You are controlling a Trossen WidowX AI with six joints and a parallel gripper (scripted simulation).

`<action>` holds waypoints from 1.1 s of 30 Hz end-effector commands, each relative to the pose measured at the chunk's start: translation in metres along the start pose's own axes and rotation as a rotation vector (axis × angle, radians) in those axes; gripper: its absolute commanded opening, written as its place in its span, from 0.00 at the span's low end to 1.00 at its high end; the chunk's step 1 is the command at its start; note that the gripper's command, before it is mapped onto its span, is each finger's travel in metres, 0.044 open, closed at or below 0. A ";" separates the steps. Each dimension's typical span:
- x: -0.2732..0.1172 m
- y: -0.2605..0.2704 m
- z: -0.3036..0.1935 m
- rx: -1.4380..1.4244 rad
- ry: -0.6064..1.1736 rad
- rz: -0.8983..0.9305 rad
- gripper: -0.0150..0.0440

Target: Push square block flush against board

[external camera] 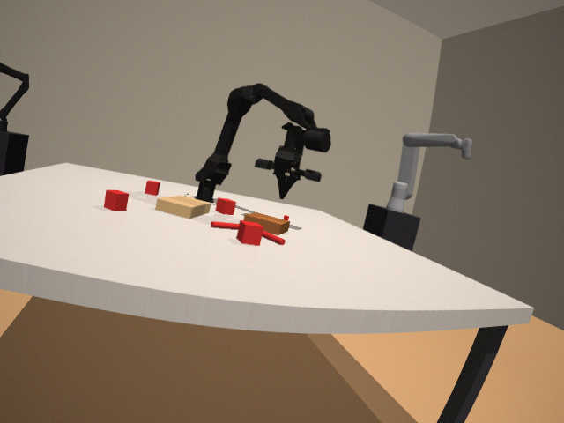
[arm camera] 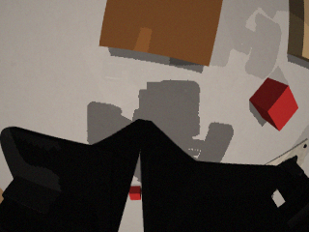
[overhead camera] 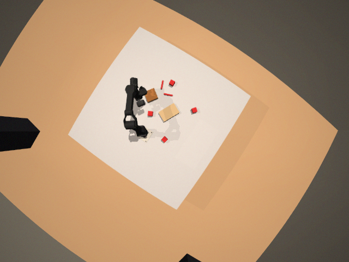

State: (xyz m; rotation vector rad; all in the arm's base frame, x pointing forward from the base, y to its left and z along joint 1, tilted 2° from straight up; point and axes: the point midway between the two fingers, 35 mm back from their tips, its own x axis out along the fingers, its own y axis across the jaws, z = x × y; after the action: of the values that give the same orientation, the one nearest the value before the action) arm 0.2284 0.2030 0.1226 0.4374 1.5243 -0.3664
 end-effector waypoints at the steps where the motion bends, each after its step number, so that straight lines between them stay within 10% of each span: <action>1: -0.001 0.000 -0.006 0.003 -0.003 0.006 0.25; 8: -0.051 -0.001 -0.002 0.003 -0.004 0.005 0.25; 33: -0.051 -0.001 -0.002 0.003 -0.004 0.005 0.25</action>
State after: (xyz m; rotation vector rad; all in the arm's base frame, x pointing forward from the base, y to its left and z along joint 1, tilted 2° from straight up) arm 0.2257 0.2017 0.1730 0.4449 1.5193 -0.3655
